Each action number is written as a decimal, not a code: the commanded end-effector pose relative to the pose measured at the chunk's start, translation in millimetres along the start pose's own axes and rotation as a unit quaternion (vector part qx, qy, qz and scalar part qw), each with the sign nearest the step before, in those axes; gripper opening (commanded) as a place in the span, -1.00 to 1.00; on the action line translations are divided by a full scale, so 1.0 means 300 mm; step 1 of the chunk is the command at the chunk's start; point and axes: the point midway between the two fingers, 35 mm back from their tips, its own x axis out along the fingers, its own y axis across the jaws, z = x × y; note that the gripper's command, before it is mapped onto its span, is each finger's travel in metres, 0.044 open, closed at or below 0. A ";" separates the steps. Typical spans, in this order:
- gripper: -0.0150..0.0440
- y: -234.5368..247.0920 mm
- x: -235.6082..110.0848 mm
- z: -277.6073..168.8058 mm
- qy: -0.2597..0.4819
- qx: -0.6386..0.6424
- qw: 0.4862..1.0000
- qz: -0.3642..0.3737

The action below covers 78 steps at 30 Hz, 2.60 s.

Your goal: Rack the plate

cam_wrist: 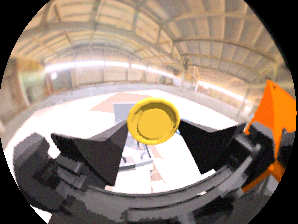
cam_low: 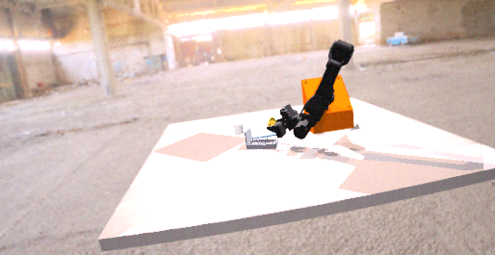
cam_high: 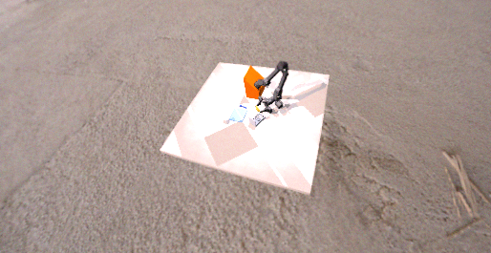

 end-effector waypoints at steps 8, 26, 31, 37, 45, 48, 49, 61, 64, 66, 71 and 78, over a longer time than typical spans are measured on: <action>-0.49 0.035 -0.085 0.004 -0.064 0.032 0.992 0.102; -0.49 0.045 -0.106 -0.008 -0.080 0.044 0.987 0.132; -0.49 0.053 -0.085 -0.038 -0.079 0.042 0.987 0.131; -0.49 0.063 -0.055 -0.066 -0.078 0.044 0.987 0.131; -0.49 0.072 -0.025 -0.079 -0.078 0.046 0.987 0.132; -0.49 0.078 -0.005 -0.075 -0.078 0.047 0.987 0.133; -0.49 0.079 -0.002 -0.074 -0.078 0.048 0.987 0.133; -0.49 0.089 0.029 -0.083 -0.079 0.053 0.986 0.135; -0.49 0.093 0.037 -0.130 -0.079 0.055 0.986 0.135; -0.49 0.093 0.037 -0.134 -0.079 0.055 0.986 0.136; -0.49 0.090 0.034 -0.124 -0.074 0.050 0.987 0.135; -0.49 0.090 0.034 -0.124 -0.074 0.050 0.987 0.135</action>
